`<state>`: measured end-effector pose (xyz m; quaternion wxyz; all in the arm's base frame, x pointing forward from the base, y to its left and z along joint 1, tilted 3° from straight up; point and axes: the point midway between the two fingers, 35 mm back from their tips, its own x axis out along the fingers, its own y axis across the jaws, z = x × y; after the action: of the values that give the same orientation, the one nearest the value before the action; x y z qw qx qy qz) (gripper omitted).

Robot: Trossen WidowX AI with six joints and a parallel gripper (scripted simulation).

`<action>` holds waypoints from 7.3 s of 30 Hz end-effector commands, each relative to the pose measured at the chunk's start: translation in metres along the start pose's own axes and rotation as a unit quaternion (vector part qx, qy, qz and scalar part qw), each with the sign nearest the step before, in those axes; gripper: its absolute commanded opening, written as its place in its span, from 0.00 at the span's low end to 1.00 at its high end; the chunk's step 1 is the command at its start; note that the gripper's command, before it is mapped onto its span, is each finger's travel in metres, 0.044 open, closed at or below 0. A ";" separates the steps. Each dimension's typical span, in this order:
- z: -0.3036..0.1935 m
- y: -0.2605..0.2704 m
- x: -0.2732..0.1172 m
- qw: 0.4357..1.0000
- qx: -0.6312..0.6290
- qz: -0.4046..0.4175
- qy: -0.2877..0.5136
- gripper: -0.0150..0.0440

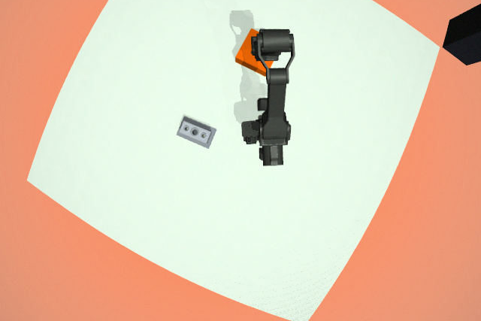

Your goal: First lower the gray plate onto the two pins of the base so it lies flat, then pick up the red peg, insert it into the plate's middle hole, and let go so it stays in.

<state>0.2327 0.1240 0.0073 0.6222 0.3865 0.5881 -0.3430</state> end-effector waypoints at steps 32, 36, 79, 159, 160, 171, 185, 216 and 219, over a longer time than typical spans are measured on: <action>0.001 0.008 -0.071 1.000 -0.001 -0.003 0.000 0.25; 0.011 0.011 -0.071 1.000 0.002 -0.004 -0.001 0.25; 0.127 0.023 -0.075 1.000 0.014 0.001 -0.003 0.25; 0.229 0.002 -0.060 1.000 0.002 0.000 -0.013 0.25; 0.229 0.002 -0.061 1.000 0.002 0.000 -0.013 0.25; 0.230 0.002 -0.063 1.000 0.003 -0.001 -0.015 0.25; 0.229 0.002 -0.060 1.000 0.003 -0.001 -0.015 0.25; 0.229 0.001 -0.065 1.000 0.002 0.000 -0.013 0.51; 0.229 0.000 -0.067 1.000 0.002 0.000 -0.013 0.51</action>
<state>0.3351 -0.0805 0.0730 0.6275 0.3834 0.5791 -0.3520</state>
